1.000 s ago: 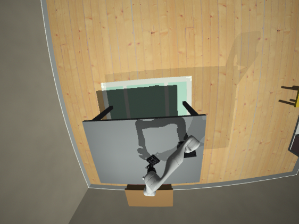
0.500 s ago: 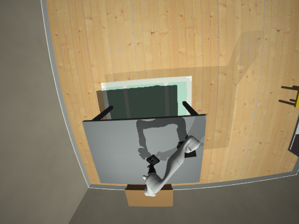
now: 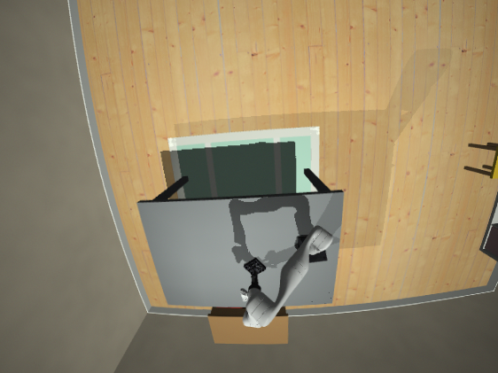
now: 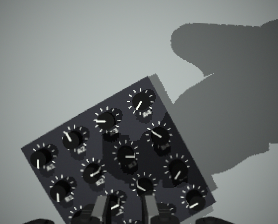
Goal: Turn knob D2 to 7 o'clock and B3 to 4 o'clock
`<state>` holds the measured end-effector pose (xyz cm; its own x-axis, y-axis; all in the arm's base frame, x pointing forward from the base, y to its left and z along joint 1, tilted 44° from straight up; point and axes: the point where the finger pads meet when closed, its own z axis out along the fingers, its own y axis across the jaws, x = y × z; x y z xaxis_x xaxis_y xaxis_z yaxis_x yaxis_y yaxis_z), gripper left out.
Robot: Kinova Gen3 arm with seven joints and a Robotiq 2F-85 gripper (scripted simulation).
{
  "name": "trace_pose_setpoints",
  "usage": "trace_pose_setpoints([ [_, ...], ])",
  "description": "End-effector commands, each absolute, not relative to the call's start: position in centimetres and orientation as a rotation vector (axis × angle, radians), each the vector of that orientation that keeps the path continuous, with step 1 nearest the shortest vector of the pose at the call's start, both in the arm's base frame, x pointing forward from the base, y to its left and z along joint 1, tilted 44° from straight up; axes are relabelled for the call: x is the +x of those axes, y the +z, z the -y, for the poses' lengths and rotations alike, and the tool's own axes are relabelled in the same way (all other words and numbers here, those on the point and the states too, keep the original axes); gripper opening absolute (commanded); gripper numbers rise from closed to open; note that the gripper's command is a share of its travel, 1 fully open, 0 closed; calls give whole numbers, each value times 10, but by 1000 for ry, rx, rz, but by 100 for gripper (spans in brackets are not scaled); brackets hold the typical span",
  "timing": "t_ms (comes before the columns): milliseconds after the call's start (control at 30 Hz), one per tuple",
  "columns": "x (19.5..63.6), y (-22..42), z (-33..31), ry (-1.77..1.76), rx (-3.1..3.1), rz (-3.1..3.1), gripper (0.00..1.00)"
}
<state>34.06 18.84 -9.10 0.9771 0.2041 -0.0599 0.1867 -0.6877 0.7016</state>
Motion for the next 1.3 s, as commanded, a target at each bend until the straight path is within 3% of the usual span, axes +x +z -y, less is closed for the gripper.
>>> trace_pose_setpoints([
  [0, 337, -88, -193, 78, 2353, -198, 19],
  [1267, 308, -77, -192, 536, 2237, 960, 19],
])
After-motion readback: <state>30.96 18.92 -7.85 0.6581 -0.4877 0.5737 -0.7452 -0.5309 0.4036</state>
